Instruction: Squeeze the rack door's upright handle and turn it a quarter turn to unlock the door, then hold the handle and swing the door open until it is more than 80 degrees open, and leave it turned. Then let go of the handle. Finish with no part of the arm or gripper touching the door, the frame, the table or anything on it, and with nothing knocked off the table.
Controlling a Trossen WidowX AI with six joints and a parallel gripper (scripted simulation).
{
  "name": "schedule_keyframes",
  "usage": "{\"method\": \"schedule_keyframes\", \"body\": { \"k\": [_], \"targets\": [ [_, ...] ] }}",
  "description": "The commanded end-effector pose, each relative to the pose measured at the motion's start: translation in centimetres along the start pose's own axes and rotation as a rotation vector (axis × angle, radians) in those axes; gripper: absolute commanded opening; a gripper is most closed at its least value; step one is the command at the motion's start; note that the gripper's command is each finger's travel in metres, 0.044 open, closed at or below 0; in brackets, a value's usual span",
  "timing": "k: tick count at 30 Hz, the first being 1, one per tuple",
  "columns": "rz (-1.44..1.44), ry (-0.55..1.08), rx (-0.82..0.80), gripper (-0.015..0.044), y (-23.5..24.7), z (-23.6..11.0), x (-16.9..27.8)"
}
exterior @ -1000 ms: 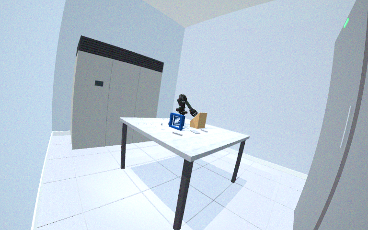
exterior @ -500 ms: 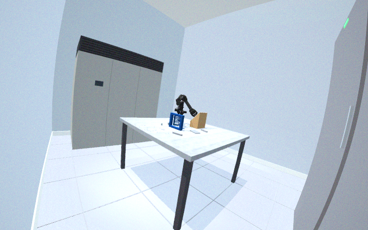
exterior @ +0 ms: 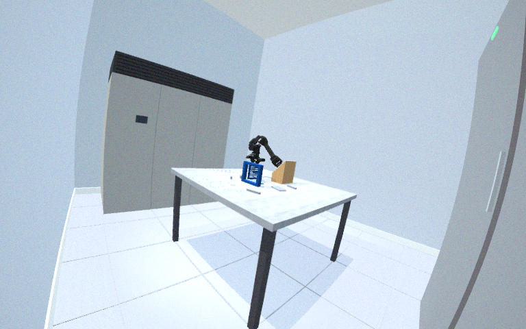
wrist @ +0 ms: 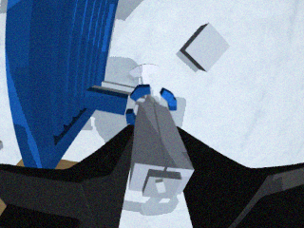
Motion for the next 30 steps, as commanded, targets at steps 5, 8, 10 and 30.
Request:
{"method": "schedule_keyframes", "body": {
  "k": [5,8,10,30],
  "targets": [
    [-0.042,-0.002,0.002,0.0025,-0.40,-0.10,-0.15],
    [-0.042,-0.002,0.002,0.0025,-0.40,-0.10,-0.15],
    [-0.042,-0.002,0.002,0.0025,-0.40,-0.10,-0.15],
    [-0.043,-0.002,0.000,0.0297,-0.37,-0.75,-0.22]
  ]
}}
Point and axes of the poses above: the point midway between the two fingers, 35 mm back from their tips, its own z axis out along the fingers, its own y axis across the jaws, x = y × z, the point moved 7 cm from there along -z, back along the fingers, and after that the axes turned 5 degrees about z, right-handed, at the moved point
